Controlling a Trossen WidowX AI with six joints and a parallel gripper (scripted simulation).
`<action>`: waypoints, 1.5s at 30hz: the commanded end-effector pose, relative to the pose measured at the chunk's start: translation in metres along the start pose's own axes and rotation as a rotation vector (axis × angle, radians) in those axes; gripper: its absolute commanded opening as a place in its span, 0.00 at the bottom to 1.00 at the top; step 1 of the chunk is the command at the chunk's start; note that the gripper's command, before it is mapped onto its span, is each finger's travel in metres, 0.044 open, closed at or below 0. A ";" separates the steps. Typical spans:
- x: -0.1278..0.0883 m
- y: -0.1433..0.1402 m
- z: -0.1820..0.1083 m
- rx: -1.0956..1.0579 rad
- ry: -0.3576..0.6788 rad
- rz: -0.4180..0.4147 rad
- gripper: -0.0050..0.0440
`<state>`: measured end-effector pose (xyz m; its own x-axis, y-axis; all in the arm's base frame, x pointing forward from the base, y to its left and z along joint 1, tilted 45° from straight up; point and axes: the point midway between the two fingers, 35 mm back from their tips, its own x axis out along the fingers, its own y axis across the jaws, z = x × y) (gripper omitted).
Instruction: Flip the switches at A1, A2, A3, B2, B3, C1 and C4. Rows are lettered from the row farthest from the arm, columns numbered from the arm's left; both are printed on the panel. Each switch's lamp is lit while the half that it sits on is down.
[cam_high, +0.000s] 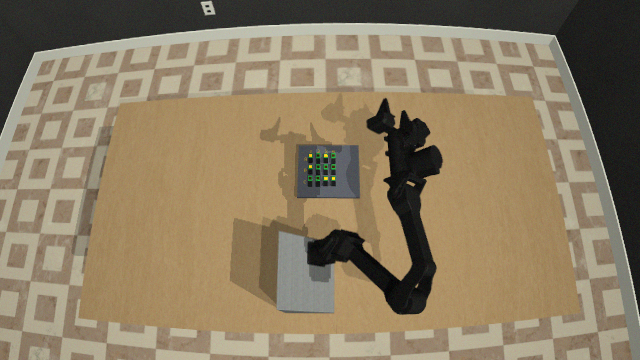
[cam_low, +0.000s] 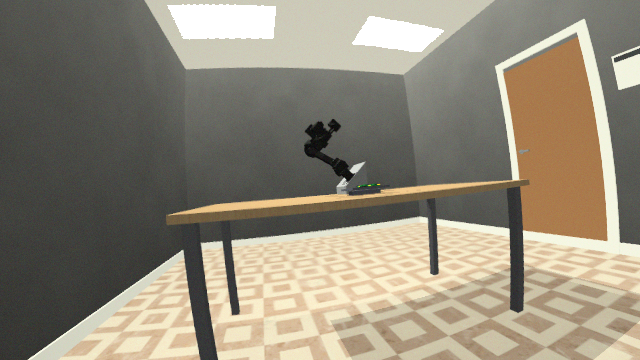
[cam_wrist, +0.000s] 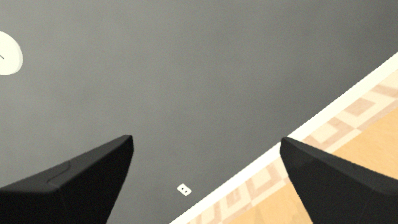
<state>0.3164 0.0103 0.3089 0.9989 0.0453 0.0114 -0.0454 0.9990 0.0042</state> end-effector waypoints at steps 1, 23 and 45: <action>-0.001 0.000 0.005 -0.001 -0.012 0.001 0.92; 0.028 0.005 -0.040 0.064 0.226 -0.043 0.62; 0.037 0.035 -0.233 -0.119 1.136 -0.398 0.10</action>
<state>0.3545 0.0421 0.0942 0.4956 -0.2737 -0.8243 0.1954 0.9598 -0.2012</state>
